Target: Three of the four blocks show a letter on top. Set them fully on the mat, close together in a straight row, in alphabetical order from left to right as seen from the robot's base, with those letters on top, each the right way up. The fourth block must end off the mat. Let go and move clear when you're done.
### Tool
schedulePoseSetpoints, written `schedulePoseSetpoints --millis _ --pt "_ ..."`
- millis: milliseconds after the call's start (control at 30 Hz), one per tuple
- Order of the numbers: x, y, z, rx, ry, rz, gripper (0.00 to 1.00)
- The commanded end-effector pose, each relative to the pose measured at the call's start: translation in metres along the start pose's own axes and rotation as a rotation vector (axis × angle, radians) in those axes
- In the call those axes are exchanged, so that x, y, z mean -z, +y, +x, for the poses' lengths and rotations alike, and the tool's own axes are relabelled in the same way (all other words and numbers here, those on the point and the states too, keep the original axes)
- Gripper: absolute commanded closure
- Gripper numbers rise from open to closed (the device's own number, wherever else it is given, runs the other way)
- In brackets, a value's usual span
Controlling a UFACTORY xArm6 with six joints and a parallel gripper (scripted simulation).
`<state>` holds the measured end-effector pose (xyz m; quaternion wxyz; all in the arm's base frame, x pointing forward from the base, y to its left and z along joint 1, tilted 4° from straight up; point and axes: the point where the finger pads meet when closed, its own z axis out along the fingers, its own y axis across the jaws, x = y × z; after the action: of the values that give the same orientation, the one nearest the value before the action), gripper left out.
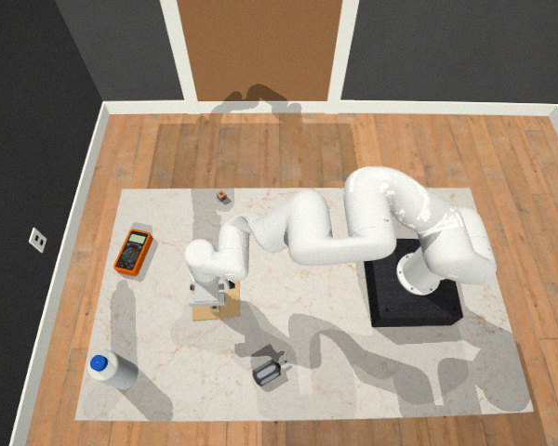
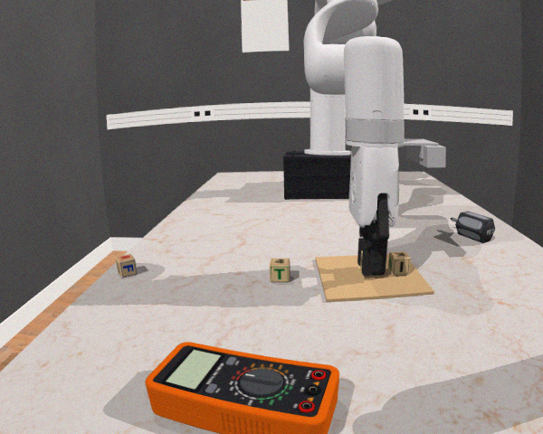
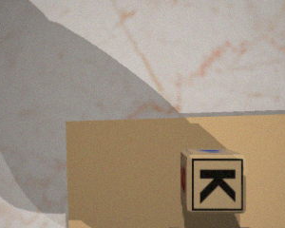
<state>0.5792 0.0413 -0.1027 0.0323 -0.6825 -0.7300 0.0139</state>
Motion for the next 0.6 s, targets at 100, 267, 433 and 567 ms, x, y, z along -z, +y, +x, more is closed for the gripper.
schedulePoseSetpoints --millis 100,267,433,567 --pt "0.0026 0.0024 0.0 0.0 0.0 -0.006 0.77" --pt "0.0022 0.0024 0.0 0.0 0.0 -0.006 0.77" --pt "0.0008 0.0024 0.0 0.0 0.0 -0.006 0.77" --pt "-0.0003 0.0024 0.0 0.0 0.0 -0.006 0.77"
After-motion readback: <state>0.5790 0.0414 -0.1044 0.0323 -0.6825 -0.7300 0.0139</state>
